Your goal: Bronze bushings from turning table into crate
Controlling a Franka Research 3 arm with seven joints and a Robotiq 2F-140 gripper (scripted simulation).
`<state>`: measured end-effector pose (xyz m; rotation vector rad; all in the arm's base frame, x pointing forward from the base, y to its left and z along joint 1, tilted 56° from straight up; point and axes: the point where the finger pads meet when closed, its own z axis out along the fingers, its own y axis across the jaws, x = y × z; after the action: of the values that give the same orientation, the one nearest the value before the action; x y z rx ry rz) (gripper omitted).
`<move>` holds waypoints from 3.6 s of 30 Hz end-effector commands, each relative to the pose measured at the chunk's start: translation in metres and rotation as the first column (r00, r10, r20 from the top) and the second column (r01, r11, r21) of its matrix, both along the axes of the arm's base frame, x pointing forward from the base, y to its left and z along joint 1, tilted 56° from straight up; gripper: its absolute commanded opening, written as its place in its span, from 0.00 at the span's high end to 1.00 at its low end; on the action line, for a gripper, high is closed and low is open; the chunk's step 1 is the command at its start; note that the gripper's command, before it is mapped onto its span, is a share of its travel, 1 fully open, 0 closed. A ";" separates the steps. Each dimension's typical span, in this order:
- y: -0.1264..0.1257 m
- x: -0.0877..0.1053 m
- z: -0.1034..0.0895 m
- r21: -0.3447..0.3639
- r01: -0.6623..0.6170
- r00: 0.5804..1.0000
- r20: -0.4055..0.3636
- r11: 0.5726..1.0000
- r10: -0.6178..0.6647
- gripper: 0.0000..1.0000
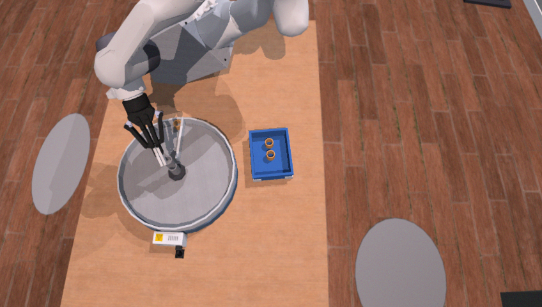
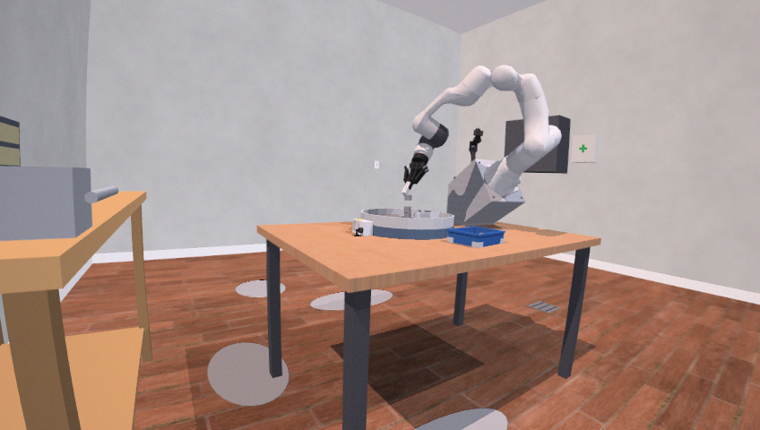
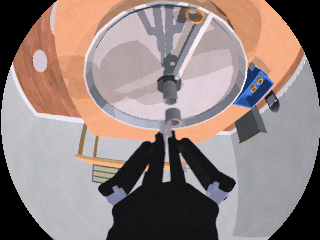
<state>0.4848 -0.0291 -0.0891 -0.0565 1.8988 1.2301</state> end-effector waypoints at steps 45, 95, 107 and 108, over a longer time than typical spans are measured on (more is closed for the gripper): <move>0.016 0.000 -0.012 -0.002 0.001 1.000 -0.001 1.000 -0.001 1.00; 0.017 0.003 -0.011 -0.002 0.001 1.000 -0.001 1.000 -0.001 1.00; 0.020 0.003 -0.013 -0.002 0.001 1.000 -0.001 1.000 -0.001 1.00; 0.020 0.003 -0.013 -0.002 0.001 1.000 -0.001 1.000 -0.001 1.00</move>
<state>0.4862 -0.0103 -0.1012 -0.0535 1.9020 1.2330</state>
